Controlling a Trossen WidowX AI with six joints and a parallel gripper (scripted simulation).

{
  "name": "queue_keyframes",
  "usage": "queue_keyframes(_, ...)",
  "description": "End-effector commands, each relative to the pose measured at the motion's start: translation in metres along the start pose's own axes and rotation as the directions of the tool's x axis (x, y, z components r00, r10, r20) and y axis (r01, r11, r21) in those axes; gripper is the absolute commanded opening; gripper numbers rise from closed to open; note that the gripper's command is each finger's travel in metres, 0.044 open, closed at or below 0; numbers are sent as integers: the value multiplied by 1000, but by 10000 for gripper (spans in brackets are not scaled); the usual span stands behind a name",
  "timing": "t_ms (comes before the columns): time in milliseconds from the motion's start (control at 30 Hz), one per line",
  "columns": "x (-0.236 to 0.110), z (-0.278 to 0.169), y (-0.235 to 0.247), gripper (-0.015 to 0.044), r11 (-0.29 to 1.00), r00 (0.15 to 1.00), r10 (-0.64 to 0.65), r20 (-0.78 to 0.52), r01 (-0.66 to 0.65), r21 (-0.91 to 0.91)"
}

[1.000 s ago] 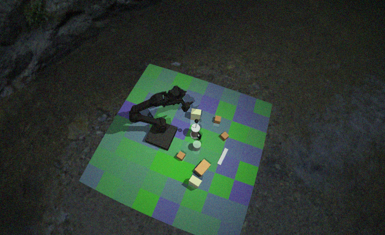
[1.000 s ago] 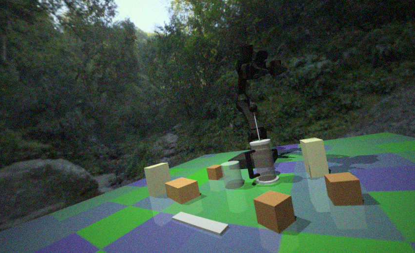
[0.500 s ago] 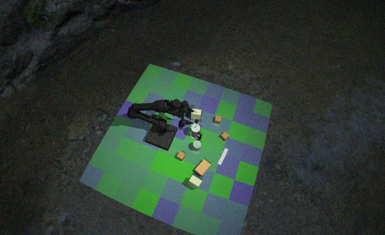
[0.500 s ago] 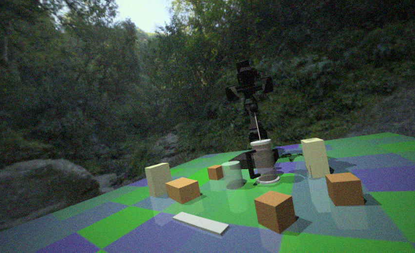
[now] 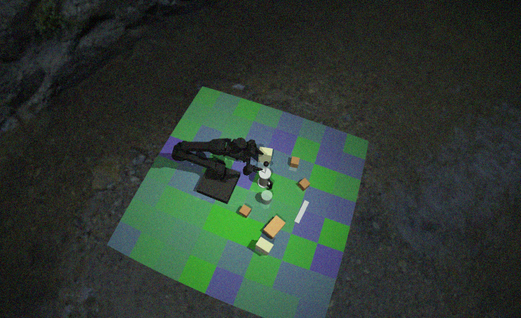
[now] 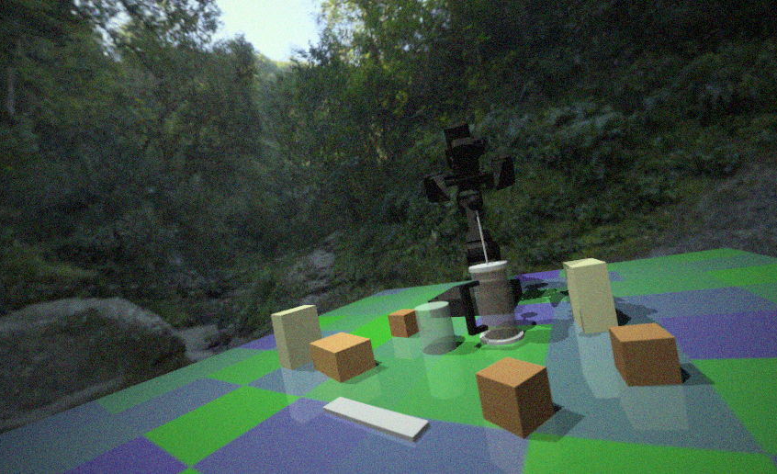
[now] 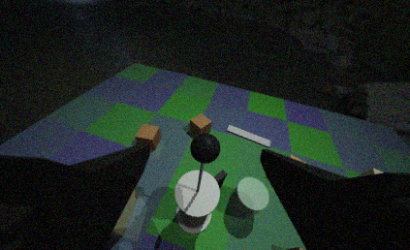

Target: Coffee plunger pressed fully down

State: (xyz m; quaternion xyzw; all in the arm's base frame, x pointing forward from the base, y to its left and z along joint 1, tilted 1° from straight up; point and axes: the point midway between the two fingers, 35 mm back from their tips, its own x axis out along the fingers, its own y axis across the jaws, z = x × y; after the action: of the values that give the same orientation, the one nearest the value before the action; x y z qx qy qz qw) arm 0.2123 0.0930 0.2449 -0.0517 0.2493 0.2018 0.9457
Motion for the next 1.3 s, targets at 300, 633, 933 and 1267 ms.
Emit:
queue_keyframes(300, 22, -3, -1, 440, 1000, 1000, -5, -7, 5, 3)
queue_keyframes(633, 30, -4, -1, 361, 1000, 1000, -5, -6, 5, 4)
queue_keyframes(933, 30, -4, -1, 125, 1000, 1000, -5, -6, 5, 4)
queue_keyframes(1267, 31, -4, -1, 118, 1000, 1000, -5, -6, 5, 4)
